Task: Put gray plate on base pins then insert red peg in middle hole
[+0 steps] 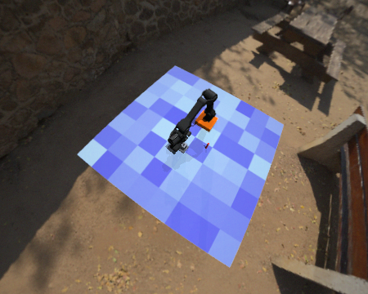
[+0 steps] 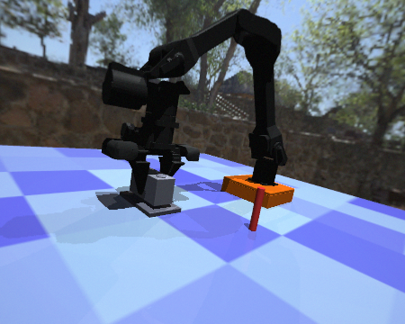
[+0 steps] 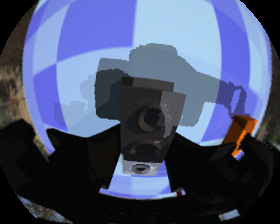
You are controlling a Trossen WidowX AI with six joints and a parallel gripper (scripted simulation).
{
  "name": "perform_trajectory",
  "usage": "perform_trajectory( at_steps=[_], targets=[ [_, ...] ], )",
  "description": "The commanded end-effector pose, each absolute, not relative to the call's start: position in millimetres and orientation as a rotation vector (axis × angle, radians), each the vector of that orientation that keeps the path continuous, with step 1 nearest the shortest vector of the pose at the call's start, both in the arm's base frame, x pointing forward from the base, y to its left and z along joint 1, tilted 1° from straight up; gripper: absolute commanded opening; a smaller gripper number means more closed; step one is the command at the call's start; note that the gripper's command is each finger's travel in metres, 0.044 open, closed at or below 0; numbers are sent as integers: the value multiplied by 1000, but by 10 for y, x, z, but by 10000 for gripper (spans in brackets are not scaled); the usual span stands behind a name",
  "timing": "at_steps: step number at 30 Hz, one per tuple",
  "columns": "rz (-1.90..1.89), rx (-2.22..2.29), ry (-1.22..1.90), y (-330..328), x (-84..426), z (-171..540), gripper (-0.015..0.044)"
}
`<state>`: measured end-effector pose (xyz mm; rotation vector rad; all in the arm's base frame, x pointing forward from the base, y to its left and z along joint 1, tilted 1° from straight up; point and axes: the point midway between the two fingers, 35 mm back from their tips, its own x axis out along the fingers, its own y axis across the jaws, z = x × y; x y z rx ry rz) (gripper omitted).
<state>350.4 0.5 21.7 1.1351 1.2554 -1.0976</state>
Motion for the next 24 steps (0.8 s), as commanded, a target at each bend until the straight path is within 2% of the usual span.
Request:
perform_trajectory(
  at_steps=[1, 12, 18, 24],
  targets=[
    [-1096, 1136, 1254, 5, 3508, 223, 157],
    [-1096, 1136, 1254, 5, 3508, 223, 440],
    [-1096, 1136, 1254, 4, 3525, 313, 440],
    [-1096, 1133, 1256, -5, 3527, 1206, 440]
  ],
)
